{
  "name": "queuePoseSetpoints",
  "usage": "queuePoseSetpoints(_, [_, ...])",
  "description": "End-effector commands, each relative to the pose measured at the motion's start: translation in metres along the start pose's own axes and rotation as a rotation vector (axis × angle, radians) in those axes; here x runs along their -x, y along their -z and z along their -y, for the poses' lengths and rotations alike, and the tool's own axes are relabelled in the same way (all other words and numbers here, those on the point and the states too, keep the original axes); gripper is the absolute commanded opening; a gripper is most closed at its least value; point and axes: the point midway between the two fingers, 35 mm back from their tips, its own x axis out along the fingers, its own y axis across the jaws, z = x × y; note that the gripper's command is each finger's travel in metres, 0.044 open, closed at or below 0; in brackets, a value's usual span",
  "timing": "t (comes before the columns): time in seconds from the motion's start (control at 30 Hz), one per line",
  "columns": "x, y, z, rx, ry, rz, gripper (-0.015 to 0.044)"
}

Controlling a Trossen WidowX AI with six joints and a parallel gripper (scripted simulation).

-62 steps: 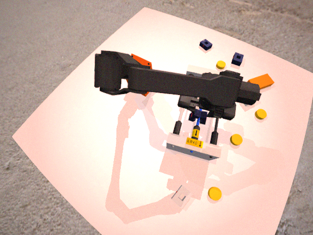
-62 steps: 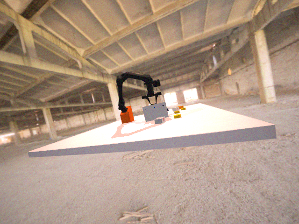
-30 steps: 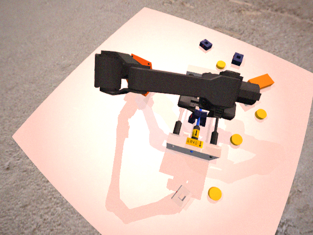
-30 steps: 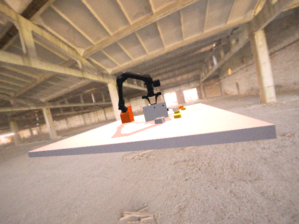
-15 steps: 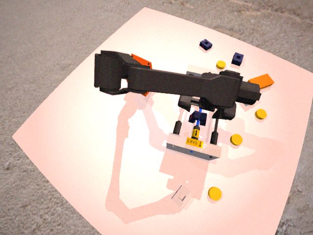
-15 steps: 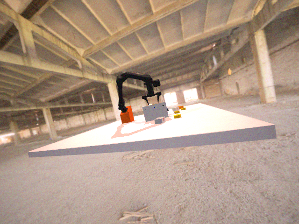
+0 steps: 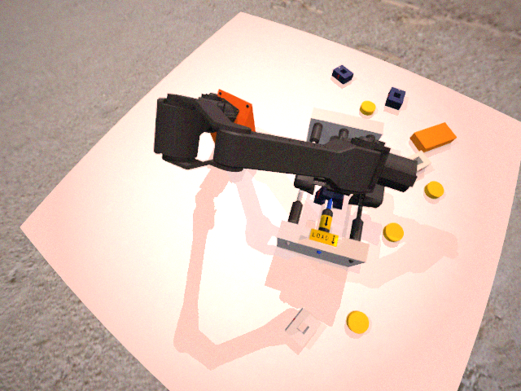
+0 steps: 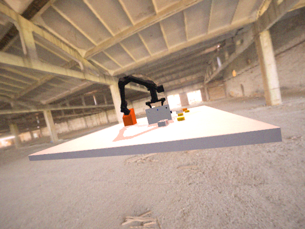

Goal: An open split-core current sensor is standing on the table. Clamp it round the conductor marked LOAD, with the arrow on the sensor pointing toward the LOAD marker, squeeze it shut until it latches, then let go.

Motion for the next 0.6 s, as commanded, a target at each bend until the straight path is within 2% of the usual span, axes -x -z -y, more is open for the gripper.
queuePoseSetpoints(0.0, [-0.006,0.0,-0.001,0.005,-0.003,-0.003,0.044])
queuePoseSetpoints(0.33, [-0.022,0.0,-0.001,0.005,-0.003,-0.004,0.044])
queuePoseSetpoints(0.4, [-0.018,0.001,-0.001,-0.001,-0.002,-0.001,0.0387])
queuePoseSetpoints(0.57, [-0.018,0.001,-0.001,-0.001,-0.002,-0.001,0.0354])
